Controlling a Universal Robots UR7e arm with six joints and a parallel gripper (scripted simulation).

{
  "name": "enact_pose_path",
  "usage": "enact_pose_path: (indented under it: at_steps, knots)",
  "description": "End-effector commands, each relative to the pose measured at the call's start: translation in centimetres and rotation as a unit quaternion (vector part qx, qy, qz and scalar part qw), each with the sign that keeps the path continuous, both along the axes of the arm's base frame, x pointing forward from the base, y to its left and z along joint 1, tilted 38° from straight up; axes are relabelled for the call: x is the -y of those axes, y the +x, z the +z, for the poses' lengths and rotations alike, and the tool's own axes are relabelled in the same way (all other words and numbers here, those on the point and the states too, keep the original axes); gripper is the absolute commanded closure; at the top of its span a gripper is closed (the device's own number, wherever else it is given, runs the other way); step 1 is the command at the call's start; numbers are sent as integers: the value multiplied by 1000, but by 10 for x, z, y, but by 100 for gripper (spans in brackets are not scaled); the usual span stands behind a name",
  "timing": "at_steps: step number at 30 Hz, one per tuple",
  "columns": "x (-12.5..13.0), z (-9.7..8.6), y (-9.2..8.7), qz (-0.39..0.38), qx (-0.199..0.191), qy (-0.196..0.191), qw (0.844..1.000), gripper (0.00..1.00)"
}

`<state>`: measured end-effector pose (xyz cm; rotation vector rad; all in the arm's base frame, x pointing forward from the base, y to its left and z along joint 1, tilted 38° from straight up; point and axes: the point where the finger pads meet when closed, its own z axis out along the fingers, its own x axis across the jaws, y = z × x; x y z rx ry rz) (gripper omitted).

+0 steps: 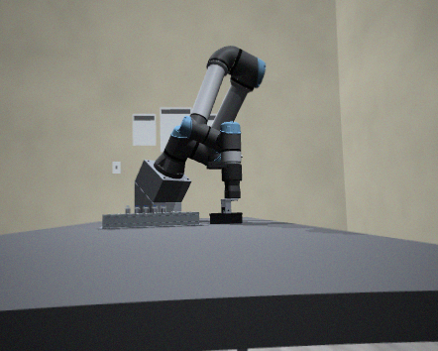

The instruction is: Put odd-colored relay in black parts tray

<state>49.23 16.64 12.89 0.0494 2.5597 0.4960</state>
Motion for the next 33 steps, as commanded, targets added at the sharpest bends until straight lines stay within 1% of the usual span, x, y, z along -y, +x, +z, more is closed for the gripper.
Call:
enact_pose_path:
  at_steps: [1,33]
  knots:
    - [0,1,0,0,1,0,1000,2]
    - [3,8,-5,0,1,0,1000,2]
